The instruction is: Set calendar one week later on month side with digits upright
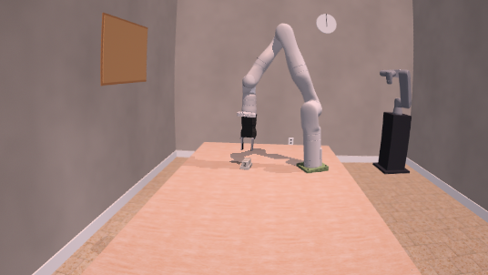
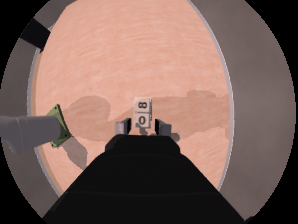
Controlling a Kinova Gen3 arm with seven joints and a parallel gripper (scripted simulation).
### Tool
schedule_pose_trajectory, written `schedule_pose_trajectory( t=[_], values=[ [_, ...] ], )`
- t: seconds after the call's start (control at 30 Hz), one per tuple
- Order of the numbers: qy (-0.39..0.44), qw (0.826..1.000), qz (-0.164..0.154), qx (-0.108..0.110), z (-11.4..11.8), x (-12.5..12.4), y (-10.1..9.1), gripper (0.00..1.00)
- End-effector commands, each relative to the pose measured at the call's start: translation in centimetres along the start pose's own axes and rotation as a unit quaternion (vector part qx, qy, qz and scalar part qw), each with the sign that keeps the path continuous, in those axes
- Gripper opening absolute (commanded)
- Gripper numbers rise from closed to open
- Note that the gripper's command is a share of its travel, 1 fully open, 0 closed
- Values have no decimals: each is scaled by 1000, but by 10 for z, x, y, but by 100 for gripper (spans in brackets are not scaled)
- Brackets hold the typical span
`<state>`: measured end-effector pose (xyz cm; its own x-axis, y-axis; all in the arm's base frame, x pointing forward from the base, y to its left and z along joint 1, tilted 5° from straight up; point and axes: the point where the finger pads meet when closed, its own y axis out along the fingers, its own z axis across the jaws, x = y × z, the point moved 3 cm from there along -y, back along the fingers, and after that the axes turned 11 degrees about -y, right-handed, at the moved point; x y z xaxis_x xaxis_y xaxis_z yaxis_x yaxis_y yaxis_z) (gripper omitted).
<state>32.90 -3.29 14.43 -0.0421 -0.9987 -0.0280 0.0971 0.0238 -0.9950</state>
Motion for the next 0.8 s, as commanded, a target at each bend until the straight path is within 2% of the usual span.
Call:
schedule_pose_trajectory(
  t=[0.0, 0.77],
  values=[
    [-2, 1000, 2, -3, -1, -2, 5, 90],
    [-2, 1000, 2, -3, -2, -2, 33, 90]
  ],
)
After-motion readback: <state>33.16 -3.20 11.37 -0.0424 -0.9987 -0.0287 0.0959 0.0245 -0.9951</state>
